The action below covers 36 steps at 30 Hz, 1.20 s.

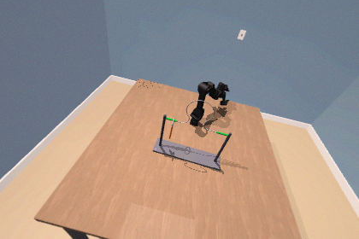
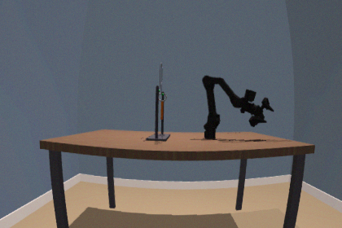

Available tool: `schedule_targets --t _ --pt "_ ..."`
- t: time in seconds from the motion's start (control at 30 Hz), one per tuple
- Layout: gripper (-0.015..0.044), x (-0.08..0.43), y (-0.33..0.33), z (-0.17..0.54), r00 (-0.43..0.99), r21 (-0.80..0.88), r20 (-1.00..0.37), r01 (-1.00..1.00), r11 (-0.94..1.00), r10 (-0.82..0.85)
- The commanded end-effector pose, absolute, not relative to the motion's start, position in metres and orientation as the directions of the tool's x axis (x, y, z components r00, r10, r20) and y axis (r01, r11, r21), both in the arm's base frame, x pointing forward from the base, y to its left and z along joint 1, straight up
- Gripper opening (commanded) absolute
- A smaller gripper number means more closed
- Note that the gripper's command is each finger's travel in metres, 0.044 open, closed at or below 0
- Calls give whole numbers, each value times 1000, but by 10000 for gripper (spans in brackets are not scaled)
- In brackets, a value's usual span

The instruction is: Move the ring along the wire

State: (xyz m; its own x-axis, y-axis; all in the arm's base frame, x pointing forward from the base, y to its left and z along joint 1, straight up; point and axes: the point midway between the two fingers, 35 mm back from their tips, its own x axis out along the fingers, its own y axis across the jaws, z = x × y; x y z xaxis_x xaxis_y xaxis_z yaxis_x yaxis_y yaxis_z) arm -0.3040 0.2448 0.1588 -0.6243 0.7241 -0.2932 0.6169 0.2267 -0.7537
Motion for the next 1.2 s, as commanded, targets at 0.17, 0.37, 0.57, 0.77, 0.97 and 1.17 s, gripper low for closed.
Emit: schedule_targets --t 0.17,0.37,0.57,0.77,0.97,1.17 --pt "242 -284 266 156 -584 -779 -299 606 160 755" --pt "160 -238 304 149 -498 -825 -309 564 32 811" --pt "160 -187 333 143 -407 -864 -318 497 -85 856" --pt "160 -133 354 137 -313 -895 -325 406 -184 892" --pt "160 -77 366 132 -215 -918 -332 295 -263 918" --pt "160 -21 368 126 -115 -933 -337 170 -316 934"
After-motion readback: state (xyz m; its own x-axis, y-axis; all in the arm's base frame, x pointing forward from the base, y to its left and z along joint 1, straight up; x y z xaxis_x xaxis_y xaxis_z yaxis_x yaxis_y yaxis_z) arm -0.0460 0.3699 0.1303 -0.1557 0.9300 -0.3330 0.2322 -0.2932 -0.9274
